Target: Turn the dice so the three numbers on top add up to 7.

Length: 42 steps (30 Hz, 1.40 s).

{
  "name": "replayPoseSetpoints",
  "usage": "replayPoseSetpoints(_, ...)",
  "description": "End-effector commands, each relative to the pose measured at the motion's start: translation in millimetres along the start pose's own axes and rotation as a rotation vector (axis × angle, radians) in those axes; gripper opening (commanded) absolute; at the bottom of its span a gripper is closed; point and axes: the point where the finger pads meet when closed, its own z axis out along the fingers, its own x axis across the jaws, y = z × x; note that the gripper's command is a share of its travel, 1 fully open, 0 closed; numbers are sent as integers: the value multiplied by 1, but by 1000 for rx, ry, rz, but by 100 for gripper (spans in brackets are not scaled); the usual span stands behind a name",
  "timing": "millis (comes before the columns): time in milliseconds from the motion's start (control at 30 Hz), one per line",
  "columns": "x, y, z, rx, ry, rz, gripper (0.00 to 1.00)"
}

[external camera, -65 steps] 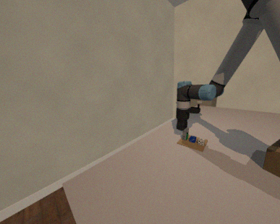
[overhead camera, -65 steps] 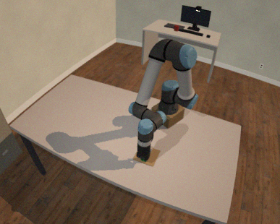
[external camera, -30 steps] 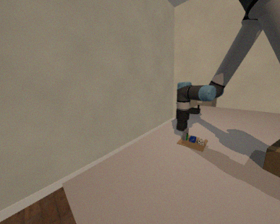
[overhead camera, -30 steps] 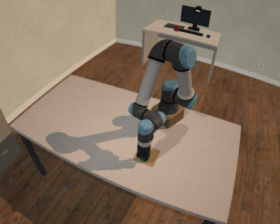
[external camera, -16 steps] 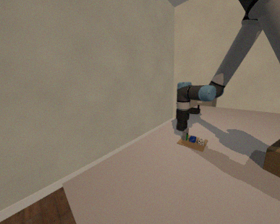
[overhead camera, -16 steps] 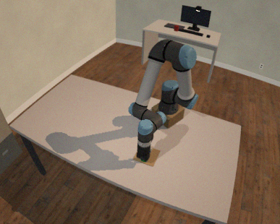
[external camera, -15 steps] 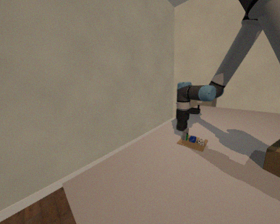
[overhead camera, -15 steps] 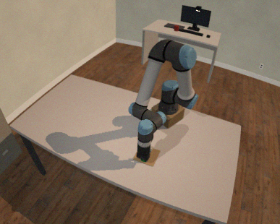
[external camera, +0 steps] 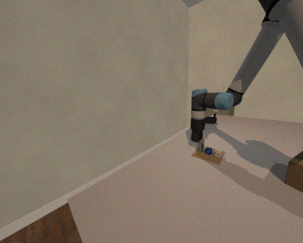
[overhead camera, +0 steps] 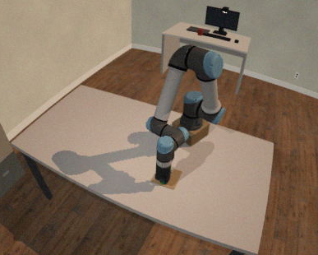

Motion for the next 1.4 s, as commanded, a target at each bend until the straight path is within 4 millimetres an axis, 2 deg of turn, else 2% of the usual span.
replayPoseSetpoints(0,0,0,0,-1,0,0,57)
replayPoseSetpoints(67,0,0,0,-1,0,0,57)
replayPoseSetpoints(100,0,0,0,-1,0,0,63)
replayPoseSetpoints(167,0,0,0,-1,0,0,63)
replayPoseSetpoints(200,0,0,0,-1,0,0,69)
replayPoseSetpoints(333,0,0,0,-1,0,0,69)
replayPoseSetpoints(367,0,0,0,-1,0,0,75)
replayPoseSetpoints(433,0,0,0,-1,0,0,75)
replayPoseSetpoints(467,0,0,0,-1,0,0,81)
replayPoseSetpoints(533,0,0,0,-1,0,0,81)
replayPoseSetpoints(567,0,0,0,-1,0,0,87)
replayPoseSetpoints(1067,0,0,-3,-1,0,0,87)
replayPoseSetpoints(1200,0,0,-14,-1,0,0,87)
replayPoseSetpoints(1367,0,0,-37,-1,0,0,87)
